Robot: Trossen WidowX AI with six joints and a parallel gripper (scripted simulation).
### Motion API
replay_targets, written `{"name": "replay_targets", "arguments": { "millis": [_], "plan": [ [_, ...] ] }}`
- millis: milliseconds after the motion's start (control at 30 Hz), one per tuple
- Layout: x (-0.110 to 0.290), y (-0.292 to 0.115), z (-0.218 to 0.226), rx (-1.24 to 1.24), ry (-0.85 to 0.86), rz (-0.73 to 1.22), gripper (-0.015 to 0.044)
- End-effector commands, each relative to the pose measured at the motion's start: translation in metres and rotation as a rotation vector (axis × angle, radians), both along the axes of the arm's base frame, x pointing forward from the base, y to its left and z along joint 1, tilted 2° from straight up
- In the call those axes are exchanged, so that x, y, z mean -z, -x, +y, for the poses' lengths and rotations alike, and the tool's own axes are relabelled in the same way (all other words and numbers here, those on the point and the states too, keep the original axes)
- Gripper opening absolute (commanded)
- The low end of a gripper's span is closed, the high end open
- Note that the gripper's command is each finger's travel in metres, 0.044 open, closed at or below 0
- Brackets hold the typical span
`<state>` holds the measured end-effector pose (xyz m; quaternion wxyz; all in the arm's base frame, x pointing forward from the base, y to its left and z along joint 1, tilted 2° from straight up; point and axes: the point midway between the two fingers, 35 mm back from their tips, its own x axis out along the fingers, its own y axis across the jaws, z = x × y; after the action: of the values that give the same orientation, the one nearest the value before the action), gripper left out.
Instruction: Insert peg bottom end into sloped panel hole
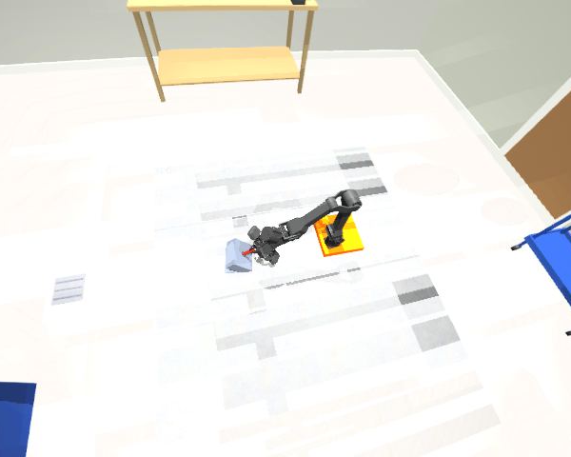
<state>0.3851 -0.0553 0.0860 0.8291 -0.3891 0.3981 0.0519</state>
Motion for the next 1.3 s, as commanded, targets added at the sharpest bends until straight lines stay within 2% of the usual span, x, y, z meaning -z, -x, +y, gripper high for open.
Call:
{"name": "replay_targets", "arguments": {
  "millis": [0, 1267],
  "plan": [
    [0.001, -0.003, 0.0, -0.001, 0.0, -0.003, 0.0],
    [0.016, -0.015, -0.004, -0.001, 0.0, -0.004, 0.0]
  ]
}}
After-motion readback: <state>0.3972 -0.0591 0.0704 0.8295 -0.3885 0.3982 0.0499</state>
